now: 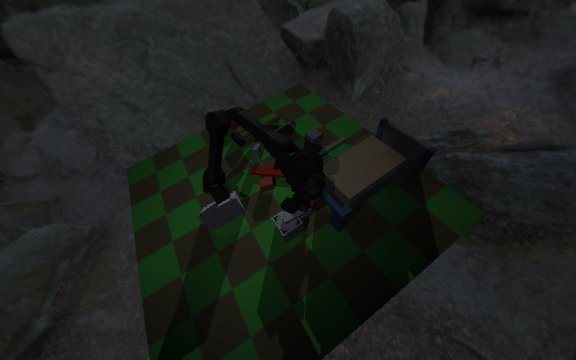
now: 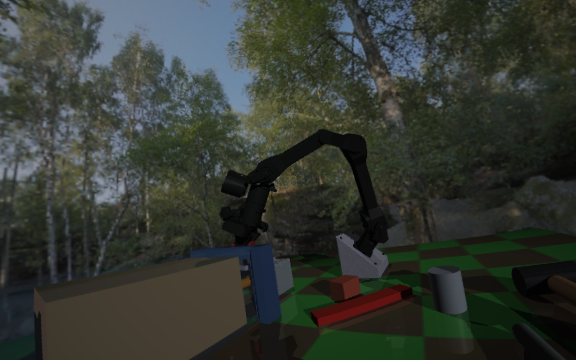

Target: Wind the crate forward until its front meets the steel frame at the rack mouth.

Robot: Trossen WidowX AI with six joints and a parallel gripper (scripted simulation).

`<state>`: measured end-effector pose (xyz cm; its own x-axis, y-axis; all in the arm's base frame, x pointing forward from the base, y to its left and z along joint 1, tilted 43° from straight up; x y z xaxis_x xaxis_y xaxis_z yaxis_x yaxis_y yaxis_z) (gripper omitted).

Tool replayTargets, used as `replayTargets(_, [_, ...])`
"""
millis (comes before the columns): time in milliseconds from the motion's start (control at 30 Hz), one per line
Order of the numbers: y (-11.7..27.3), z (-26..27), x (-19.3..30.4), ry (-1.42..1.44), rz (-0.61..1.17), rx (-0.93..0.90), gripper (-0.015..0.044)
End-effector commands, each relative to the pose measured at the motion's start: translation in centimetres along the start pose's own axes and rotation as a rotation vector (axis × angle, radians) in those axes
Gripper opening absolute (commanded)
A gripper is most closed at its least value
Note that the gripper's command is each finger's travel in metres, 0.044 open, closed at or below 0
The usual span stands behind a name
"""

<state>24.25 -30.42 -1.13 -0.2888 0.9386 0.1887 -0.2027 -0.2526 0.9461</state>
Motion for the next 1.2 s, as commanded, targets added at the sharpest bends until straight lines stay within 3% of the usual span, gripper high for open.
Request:
replayTargets(0, [0.4,0.5,1.1,-0.003,0.028,-0.012,0.0])
replayTargets(1167, [2.5,1.0,5.6,-0.004,0.031,-0.012,0.0])
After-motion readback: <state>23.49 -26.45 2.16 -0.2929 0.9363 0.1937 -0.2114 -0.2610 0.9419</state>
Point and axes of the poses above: the point midway between the two fingers, 35 mm back from their tips, its own y axis back along the fingers, its own z axis across the jaws, x = y × z, the point moved 9 cm from there along y, back along the fingers, and after that the axes turned 5 degrees about y, right-handed, at the moved point
